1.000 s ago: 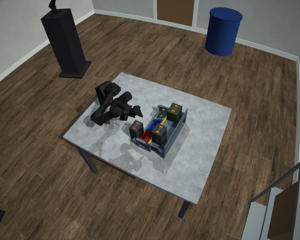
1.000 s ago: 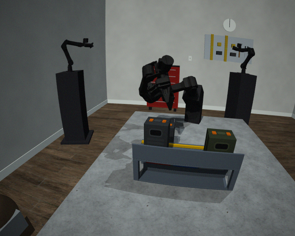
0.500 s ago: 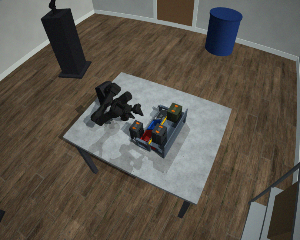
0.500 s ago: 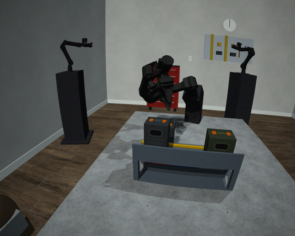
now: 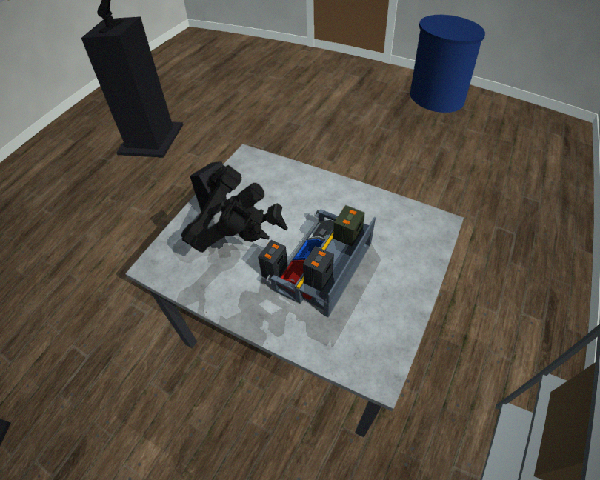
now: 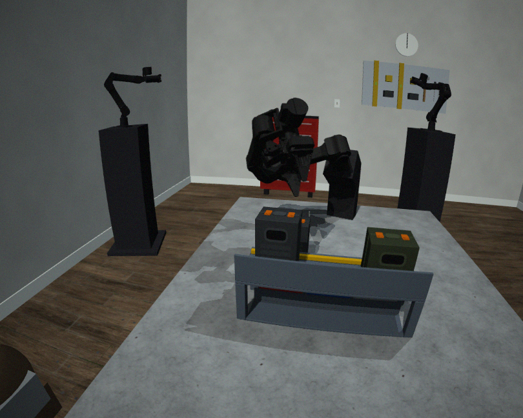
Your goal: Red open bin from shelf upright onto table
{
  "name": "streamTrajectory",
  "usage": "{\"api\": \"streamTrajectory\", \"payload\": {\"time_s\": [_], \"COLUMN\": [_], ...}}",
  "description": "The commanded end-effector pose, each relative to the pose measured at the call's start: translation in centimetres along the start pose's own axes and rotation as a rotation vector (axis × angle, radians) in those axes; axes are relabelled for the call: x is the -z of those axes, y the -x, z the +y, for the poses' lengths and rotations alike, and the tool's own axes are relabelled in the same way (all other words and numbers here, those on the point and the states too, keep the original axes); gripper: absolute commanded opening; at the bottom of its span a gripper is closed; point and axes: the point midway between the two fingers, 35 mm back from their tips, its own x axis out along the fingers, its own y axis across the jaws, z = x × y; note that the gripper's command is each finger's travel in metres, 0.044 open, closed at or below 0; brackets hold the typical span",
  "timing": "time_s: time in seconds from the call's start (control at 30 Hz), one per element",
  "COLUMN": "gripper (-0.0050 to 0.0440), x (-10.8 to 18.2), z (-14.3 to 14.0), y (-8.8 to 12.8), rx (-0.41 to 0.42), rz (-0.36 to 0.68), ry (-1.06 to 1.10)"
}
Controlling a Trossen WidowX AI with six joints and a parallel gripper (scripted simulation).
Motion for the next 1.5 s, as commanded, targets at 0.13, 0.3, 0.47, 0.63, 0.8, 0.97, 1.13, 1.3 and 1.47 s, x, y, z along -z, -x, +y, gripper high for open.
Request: {"api": "streamTrajectory", "payload": {"time_s": [0.13, 0.3, 0.47, 0.63, 0.8, 0.97, 1.13, 1.3, 1.47], "gripper": [0.044, 0.044, 0.044, 0.044, 0.044, 0.044, 0.044, 0.044, 0.044], "x": [-0.6, -0.6, -0.2, -0.6, -0.6, -0.6, -0.6, -0.6, -0.6], "z": [-3.8, -3.8, -1.4, -3.8, -3.8, -3.8, -3.8, -3.8, -3.8], "y": [-3.8, -3.8, -1.5, -3.8, -3.8, -3.8, -3.8, -3.8, -3.8], "rx": [0.009, 0.009, 0.004, 0.01, 0.01, 0.01, 0.014, 0.014, 0.014], "rz": [-0.008, -0.008, -0.003, -0.007, -0.007, -0.007, -0.01, -0.01, -0.01], "ry": [0.159, 0.159, 0.258, 0.414, 0.414, 0.414, 0.669, 0.669, 0.669]}}
